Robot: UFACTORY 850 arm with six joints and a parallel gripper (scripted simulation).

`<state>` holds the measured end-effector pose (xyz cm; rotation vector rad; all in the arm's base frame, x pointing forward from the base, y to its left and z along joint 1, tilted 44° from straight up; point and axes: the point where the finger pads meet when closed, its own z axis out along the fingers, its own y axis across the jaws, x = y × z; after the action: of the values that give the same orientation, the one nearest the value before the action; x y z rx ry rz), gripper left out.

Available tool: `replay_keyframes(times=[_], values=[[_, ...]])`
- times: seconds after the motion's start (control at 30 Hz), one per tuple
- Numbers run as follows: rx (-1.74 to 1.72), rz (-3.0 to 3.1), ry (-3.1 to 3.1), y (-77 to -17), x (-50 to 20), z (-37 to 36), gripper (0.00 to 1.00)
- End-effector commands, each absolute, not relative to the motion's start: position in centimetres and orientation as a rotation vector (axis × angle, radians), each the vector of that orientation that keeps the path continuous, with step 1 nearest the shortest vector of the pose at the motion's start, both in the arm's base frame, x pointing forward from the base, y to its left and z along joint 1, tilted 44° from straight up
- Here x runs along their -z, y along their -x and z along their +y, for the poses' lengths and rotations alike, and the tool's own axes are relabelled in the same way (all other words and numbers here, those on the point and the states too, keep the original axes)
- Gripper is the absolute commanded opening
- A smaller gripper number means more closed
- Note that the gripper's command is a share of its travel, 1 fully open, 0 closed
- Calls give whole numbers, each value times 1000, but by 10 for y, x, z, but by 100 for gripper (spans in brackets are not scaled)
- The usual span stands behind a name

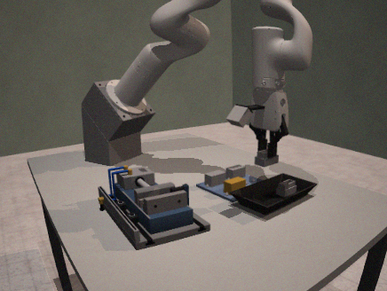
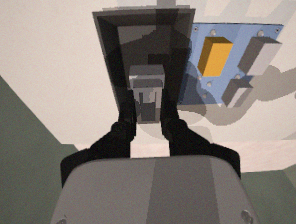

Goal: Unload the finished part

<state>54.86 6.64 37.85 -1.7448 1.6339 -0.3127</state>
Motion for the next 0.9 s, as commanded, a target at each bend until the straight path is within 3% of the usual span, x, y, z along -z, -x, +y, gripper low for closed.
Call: replay_keyframes(times=[0.0, 0.87], values=[[314, 1633, 1744, -549, -379, 66, 0], [314, 1633, 1744, -552, -376, 68, 0]])
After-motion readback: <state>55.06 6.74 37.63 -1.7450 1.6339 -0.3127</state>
